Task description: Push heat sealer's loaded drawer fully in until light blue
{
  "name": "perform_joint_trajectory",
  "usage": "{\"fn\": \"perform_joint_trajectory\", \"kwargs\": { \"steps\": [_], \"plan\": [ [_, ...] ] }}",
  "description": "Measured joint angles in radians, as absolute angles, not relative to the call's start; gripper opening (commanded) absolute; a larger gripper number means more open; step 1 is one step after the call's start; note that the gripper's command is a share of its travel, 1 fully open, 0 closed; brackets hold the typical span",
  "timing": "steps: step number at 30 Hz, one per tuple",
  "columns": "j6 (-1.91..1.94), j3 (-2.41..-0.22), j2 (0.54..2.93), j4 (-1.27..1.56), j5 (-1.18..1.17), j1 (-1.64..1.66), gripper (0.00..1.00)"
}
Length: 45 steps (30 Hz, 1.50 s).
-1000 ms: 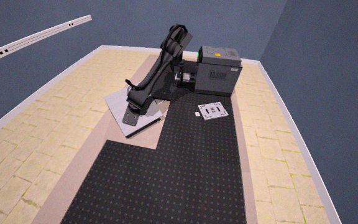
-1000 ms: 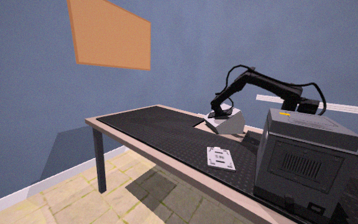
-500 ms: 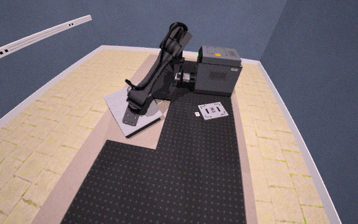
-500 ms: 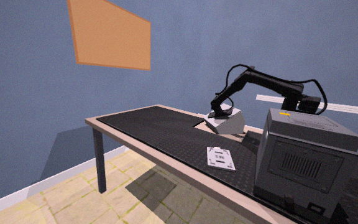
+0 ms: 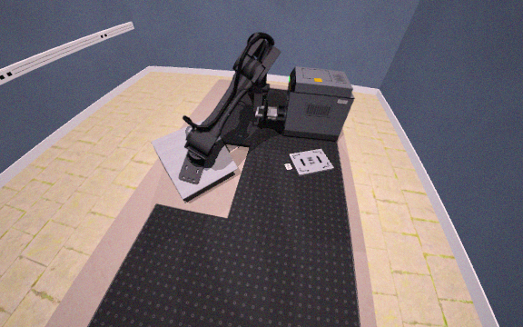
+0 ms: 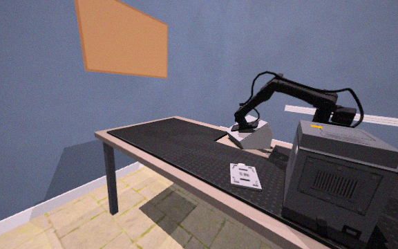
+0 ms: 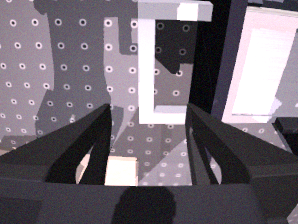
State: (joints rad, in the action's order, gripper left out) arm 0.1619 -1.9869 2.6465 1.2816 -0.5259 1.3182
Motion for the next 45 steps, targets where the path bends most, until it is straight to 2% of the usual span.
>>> {"fn": "perform_joint_trajectory", "kwargs": {
  "steps": [15,16,32,45],
  "plan": [
    [0.162,-1.987,2.646,1.282,-0.526,1.318,0.45],
    [0.162,-1.987,2.646,1.282,-0.526,1.318,0.3],
    [-0.007,-1.816,2.69,1.173,-0.796,1.51,0.3],
    [-0.228,-1.808,2.84,1.192,-1.082,1.644,0.3]
  ]
}}
